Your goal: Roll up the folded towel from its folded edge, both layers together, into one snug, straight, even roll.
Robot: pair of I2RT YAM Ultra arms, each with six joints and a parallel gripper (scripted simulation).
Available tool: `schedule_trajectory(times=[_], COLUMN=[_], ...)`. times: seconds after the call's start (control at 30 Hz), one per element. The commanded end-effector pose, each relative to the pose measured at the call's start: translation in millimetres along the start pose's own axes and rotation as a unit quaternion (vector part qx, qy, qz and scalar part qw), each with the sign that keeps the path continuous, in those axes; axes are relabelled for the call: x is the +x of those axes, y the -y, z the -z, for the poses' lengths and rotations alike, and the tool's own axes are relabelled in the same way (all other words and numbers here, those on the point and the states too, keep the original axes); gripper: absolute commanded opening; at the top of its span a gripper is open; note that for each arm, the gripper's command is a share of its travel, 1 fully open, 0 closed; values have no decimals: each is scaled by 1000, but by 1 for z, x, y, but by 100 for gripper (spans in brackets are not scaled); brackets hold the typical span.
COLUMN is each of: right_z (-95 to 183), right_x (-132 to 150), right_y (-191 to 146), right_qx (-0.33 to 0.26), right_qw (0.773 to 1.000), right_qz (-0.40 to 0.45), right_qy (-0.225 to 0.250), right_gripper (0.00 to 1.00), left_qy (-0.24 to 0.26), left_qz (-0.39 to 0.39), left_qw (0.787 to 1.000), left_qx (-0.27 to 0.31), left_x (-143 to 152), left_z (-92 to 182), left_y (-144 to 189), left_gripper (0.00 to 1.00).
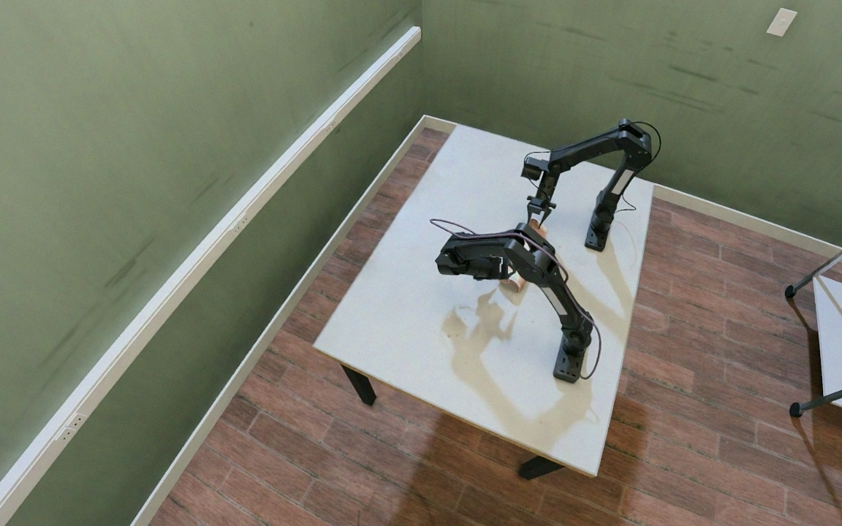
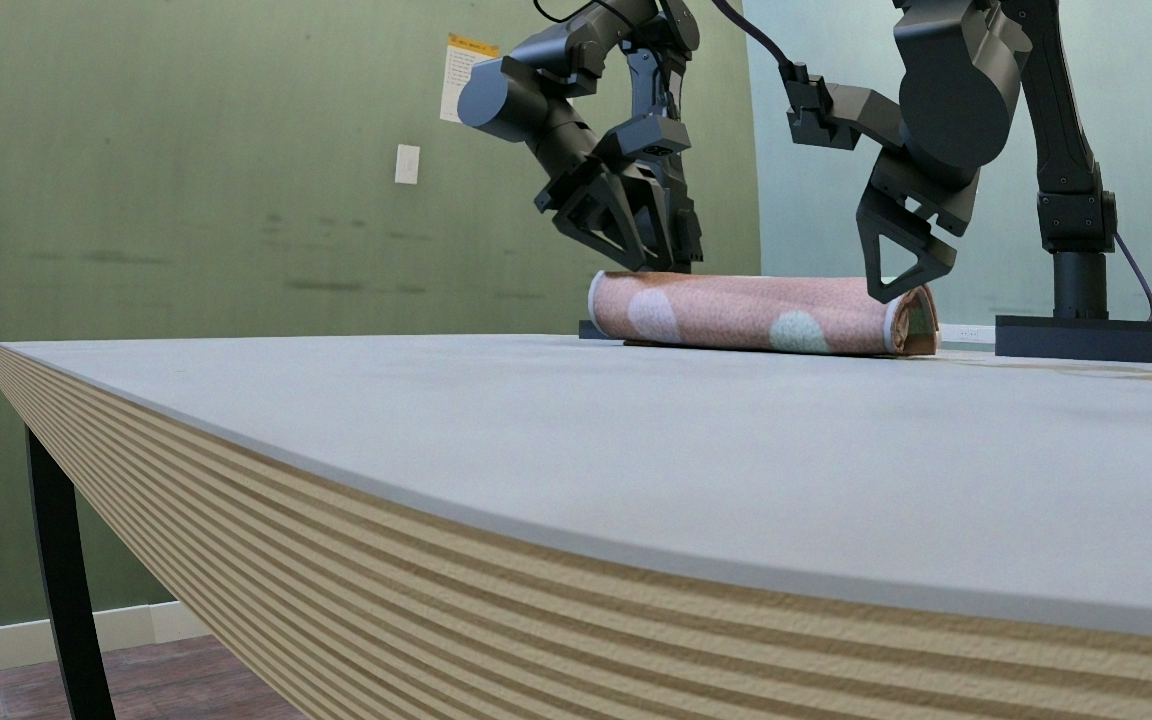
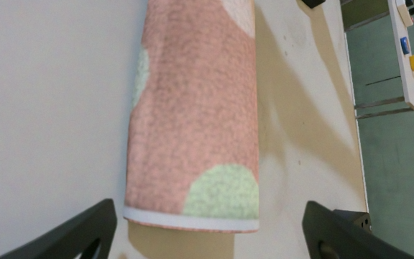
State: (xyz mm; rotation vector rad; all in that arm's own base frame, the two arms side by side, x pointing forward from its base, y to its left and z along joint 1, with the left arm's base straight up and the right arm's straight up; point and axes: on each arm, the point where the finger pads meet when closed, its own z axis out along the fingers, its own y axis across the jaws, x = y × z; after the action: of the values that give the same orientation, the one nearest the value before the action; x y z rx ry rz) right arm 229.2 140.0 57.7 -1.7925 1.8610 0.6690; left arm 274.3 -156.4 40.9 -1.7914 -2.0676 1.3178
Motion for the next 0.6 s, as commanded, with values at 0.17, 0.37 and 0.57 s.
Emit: schedule_trajectory(times=[0.17, 0.37, 0.57], right_z=[14, 18, 27], right_x=[-15, -18, -18], right_y=[4, 4, 3], right_qx=[9, 9, 9], right_qw=[1000, 1000, 1000], right_qz=[9, 9, 9], right_qy=[5, 5, 5], right_gripper=[60, 78, 85], left_qy=[-17, -17, -17], left_qz=[-14, -14, -14], left_qw=[998, 998, 998], left_qx=[58, 58, 58], left_x=[-9, -9, -9], left_z=[14, 14, 14], left_y=[3, 3, 3], left_gripper=[85, 85, 85])
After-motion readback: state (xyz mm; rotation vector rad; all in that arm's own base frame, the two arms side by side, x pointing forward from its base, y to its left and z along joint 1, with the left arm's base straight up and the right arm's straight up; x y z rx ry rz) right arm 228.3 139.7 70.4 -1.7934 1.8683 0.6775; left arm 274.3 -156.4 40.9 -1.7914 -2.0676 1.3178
